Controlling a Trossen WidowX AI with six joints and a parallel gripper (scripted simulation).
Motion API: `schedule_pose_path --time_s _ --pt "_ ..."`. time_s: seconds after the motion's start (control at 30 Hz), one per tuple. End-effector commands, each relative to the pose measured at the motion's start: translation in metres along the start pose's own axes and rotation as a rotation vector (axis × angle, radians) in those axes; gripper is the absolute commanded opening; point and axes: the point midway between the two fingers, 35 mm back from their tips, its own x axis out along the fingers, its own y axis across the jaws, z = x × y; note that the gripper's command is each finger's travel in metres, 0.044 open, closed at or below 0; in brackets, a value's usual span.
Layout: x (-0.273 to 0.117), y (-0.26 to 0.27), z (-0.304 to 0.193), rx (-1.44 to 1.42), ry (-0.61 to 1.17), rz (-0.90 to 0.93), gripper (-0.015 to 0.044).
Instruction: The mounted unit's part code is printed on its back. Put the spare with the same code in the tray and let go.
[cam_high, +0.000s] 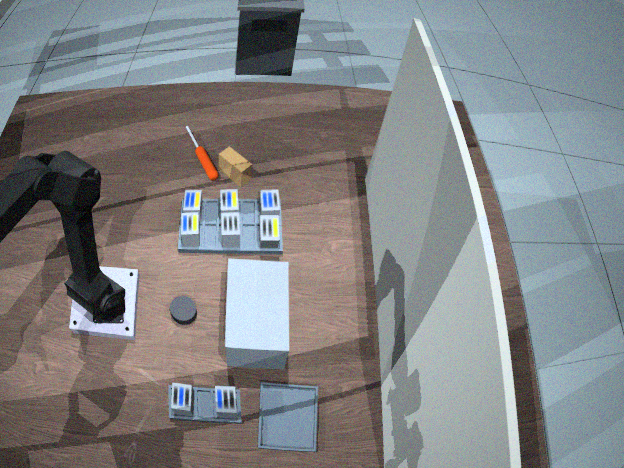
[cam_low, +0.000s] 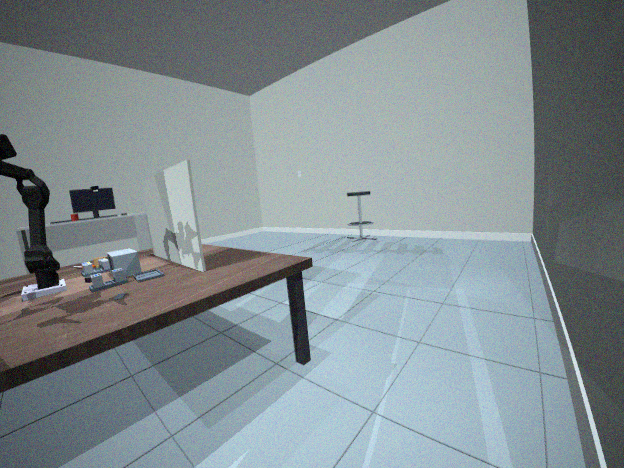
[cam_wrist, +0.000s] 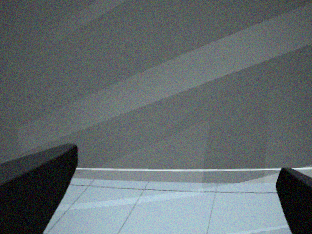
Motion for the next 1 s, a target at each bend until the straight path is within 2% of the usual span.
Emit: schedule_pose_path --time_s 0.0,0.27,0.5,0.73,0.97 --pt "0.031 0.039 -0.023 0.034 0.083 0.078 0.044" --pt "0.08 0.133 -0.099 0.08 0.344 0.204 0.044" --pt "0.084 0.228 -0.176 0.025 0.612 0.302 0.044" --pt "0.046 0.316 -0.257 -0.135 0.899 0.409 0.044" --pt "-0.032 0.386 -0.327 -0.41 1.161 0.529 0.044"
